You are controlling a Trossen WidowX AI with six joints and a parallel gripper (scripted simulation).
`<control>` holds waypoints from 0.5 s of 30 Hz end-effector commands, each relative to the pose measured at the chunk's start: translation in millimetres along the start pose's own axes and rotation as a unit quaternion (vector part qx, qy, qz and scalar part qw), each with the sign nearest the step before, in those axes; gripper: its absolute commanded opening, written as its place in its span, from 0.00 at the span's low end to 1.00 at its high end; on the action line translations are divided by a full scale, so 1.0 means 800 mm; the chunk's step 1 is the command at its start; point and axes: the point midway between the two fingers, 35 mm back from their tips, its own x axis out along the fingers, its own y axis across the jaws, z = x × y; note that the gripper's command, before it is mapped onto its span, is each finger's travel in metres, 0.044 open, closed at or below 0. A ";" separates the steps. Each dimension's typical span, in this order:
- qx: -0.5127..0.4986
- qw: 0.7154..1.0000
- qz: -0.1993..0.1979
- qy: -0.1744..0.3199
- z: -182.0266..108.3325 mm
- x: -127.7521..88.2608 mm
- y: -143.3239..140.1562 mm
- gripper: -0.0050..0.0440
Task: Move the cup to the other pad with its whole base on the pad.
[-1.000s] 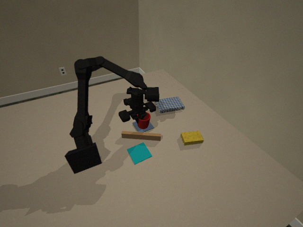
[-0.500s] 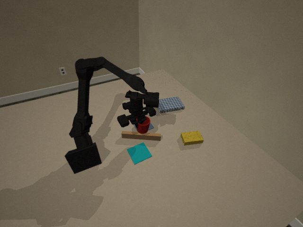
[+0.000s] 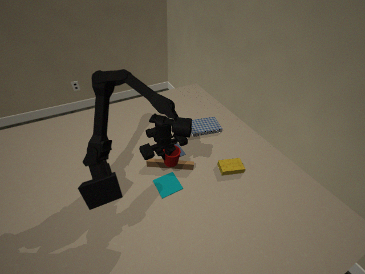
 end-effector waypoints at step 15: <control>0.004 1.000 0.006 -0.003 -0.042 0.005 0.036 0.10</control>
